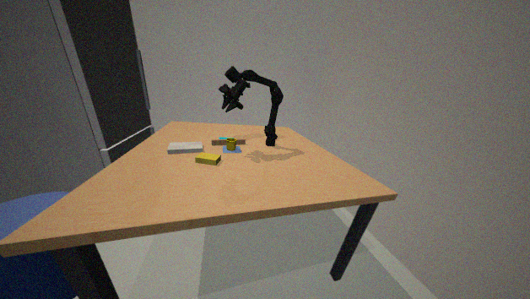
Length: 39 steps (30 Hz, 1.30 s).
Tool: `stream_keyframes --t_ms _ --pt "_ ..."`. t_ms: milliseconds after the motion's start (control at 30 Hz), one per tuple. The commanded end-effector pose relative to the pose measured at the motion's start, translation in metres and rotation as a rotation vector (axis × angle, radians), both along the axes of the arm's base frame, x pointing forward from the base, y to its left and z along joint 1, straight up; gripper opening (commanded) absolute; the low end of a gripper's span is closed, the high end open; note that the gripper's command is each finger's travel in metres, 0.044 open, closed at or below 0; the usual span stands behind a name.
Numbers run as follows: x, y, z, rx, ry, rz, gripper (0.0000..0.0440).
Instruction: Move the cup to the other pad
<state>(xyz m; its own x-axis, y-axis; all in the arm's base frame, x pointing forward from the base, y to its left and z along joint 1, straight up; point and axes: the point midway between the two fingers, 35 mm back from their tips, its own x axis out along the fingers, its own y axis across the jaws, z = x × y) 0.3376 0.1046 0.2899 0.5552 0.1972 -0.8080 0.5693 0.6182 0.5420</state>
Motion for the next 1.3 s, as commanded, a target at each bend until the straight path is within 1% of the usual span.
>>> stream_keyframes --t_ms 0,133,433,900,1267 --pt "0.000 0.001 -0.011 0.004 0.076 -0.034 0.0147" --pt "-0.002 0.001 -0.021 -0.006 0.141 -0.059 0.0139" --pt "-0.008 -0.004 -0.048 -0.046 0.286 -0.104 0.0157" --pt "-0.024 -0.011 -0.088 -0.132 0.507 -0.156 0.0162" --pt "-0.034 -0.016 -0.119 -0.195 0.628 -0.209 0.0168"
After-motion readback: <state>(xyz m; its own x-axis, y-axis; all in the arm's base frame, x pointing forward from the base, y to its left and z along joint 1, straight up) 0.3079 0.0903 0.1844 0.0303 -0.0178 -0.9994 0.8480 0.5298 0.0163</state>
